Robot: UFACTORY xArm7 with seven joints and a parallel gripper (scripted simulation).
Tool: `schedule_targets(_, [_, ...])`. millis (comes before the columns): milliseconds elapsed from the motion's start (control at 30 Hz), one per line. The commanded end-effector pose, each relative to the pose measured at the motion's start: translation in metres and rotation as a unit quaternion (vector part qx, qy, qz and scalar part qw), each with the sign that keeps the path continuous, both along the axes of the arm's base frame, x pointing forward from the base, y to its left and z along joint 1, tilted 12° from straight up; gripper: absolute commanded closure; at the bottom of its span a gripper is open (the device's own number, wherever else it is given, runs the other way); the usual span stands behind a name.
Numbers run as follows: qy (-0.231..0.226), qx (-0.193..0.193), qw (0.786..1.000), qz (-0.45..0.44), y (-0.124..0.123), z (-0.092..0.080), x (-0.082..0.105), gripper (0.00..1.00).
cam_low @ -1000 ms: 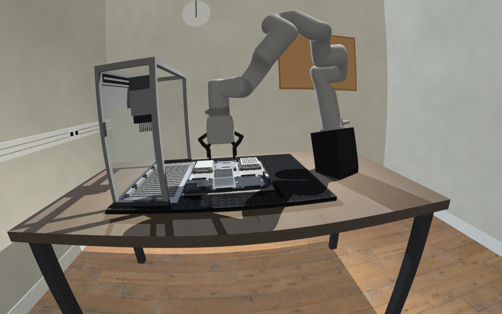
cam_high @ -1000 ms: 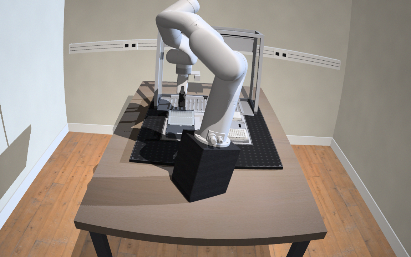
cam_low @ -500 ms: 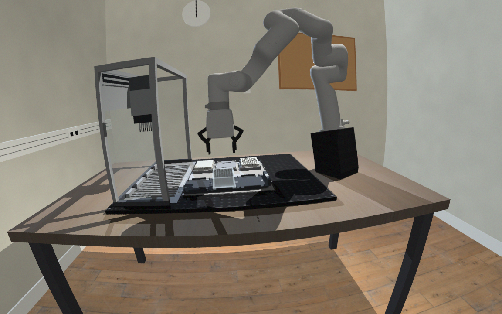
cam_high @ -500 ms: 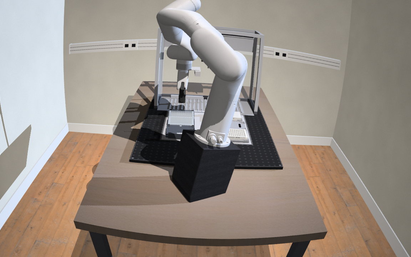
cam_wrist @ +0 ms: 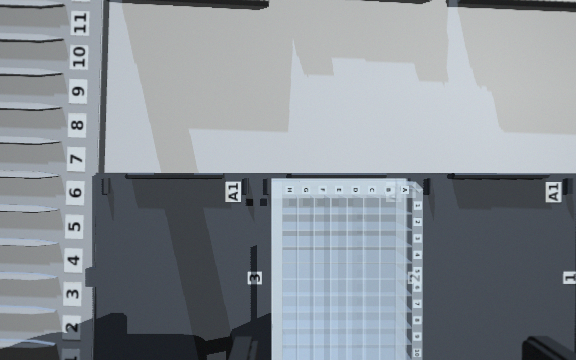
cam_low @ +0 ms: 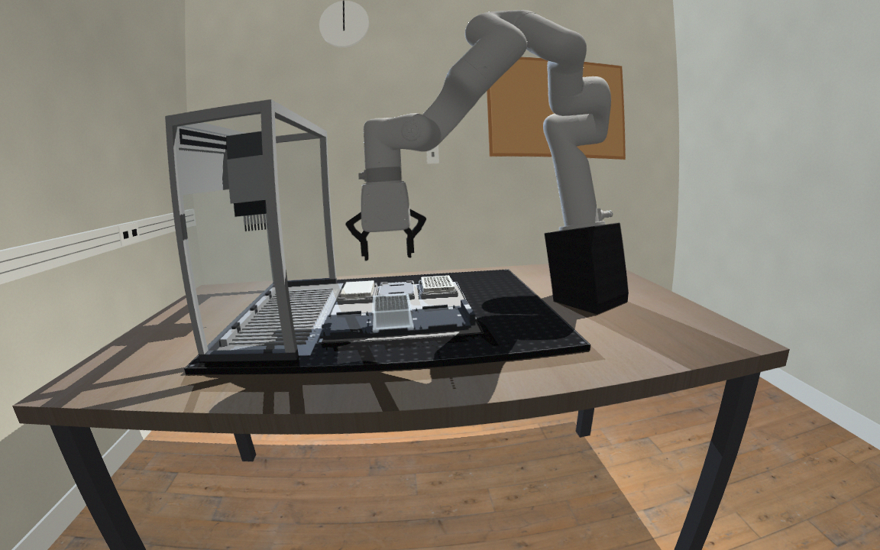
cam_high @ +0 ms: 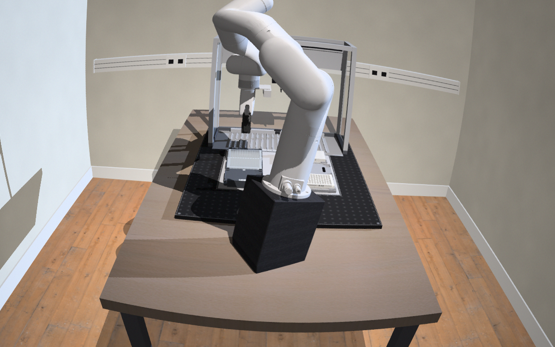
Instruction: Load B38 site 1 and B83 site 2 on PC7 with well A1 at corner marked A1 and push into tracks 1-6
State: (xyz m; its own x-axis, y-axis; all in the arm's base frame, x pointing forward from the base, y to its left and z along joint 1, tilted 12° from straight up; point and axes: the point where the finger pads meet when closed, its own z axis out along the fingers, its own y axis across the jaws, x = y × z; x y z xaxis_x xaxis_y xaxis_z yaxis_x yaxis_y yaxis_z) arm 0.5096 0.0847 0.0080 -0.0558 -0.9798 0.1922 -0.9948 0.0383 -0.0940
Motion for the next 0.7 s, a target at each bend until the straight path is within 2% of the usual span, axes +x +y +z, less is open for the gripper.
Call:
schedule_targets(0, [-0.002, 0.000, 1.000, 0.000, 0.002, 0.010, 0.000, 0.00])
schedule_targets(500, [-0.002, 0.000, 1.000, 0.000, 0.002, 0.010, 0.000, 0.00])
schedule_targets(600, [-0.005, 0.002, 1.000, -0.018, -0.011, 0.011, -0.007, 0.00])
schedule_targets(667, [-0.005, 0.002, 1.000, -0.018, -0.011, 0.011, -0.007, 0.00])
